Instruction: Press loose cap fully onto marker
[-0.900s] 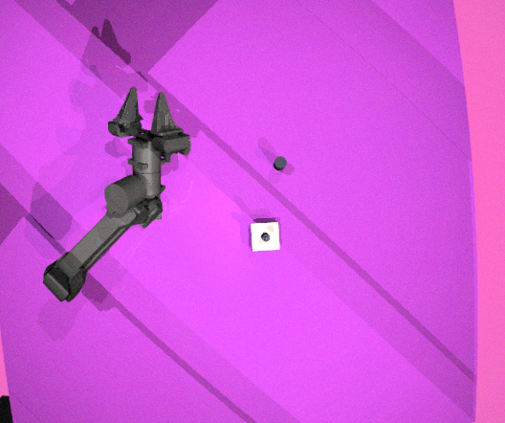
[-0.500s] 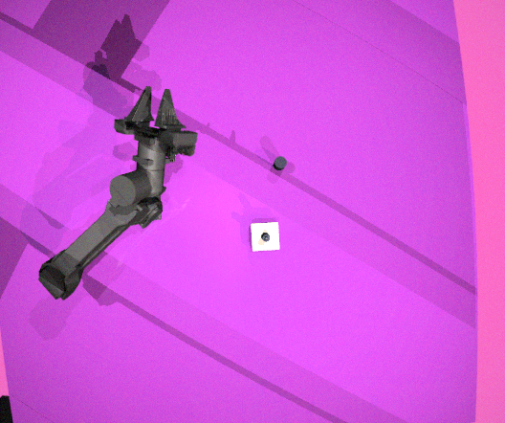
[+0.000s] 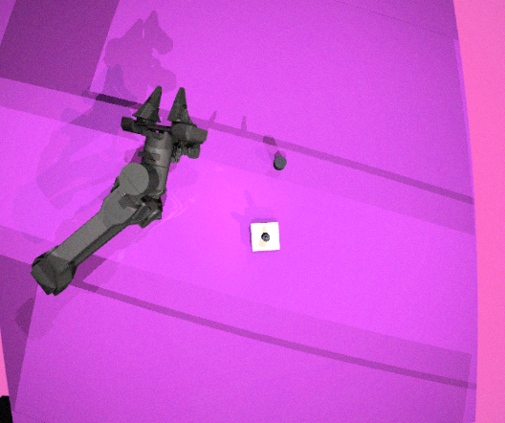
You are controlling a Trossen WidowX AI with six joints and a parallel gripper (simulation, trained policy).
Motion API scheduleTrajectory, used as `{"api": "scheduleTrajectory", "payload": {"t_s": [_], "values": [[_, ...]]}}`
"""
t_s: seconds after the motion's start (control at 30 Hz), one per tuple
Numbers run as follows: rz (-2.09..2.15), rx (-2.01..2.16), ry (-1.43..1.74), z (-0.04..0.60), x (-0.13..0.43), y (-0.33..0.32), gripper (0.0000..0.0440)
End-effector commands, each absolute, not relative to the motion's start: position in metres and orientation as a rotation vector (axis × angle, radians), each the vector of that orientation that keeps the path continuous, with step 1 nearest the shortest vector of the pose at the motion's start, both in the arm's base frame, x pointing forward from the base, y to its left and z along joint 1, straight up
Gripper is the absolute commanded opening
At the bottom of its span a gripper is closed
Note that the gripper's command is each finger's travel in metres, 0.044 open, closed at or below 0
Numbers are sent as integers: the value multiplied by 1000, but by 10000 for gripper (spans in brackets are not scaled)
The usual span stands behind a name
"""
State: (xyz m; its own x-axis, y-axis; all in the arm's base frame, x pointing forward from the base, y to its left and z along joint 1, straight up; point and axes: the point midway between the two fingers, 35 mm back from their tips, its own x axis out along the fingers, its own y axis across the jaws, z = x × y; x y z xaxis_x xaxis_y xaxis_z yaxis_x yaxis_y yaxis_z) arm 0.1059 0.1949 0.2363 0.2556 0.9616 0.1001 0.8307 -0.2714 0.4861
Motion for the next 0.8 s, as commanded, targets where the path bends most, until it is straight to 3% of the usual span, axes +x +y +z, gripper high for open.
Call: {"api": "scheduleTrajectory", "payload": {"t_s": [0.0,0.77], "values": [[492,2188,1645,236,109,195,289],[94,2148,1625,220,131,190,328]]}}
